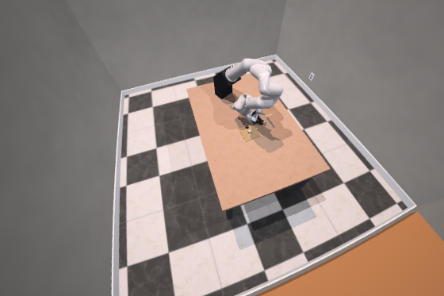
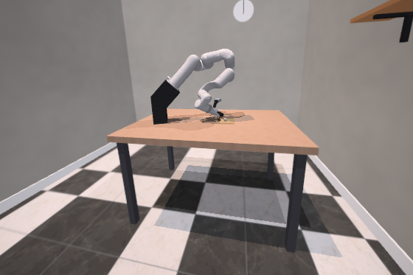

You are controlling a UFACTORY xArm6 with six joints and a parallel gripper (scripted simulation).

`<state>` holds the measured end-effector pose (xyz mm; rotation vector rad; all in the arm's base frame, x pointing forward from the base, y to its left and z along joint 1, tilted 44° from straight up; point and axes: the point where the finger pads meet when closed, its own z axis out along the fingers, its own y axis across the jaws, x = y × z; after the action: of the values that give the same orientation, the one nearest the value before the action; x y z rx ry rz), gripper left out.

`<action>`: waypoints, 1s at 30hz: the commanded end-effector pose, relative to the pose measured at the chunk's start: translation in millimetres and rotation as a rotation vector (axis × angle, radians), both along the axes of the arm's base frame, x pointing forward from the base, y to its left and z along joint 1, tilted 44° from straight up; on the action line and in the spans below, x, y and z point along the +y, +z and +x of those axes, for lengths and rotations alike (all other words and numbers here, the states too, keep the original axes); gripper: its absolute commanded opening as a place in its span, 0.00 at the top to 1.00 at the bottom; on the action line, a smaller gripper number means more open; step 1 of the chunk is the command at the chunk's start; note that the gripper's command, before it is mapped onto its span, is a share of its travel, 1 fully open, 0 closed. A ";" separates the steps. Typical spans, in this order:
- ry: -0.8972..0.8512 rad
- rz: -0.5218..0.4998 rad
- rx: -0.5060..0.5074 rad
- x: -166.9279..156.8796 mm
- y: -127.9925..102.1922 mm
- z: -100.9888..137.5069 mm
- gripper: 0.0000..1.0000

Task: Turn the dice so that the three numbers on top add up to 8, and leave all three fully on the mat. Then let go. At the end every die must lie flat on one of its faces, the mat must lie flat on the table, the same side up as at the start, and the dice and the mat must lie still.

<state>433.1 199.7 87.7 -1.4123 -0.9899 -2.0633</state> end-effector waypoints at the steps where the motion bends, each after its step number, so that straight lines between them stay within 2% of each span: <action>1: 0.000 0.000 0.000 -0.1 0.3 -0.2 0.85; 7: 0.000 0.000 0.000 -0.1 0.3 -0.2 0.85; 8: 0.000 0.000 0.000 -0.1 0.3 -0.2 0.81; 13: 0.000 0.000 0.000 -0.1 0.3 -0.2 0.77; 14: 0.000 0.000 0.000 -0.1 0.3 -0.2 0.72; 19: 0.000 0.000 0.000 -0.1 0.3 -0.2 0.68; 20: 0.000 0.000 0.000 -0.1 0.3 -0.2 0.64; 30: 0.000 0.000 0.000 -0.1 0.3 -0.2 0.64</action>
<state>433.1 199.7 87.7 -1.4123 -0.9899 -2.0633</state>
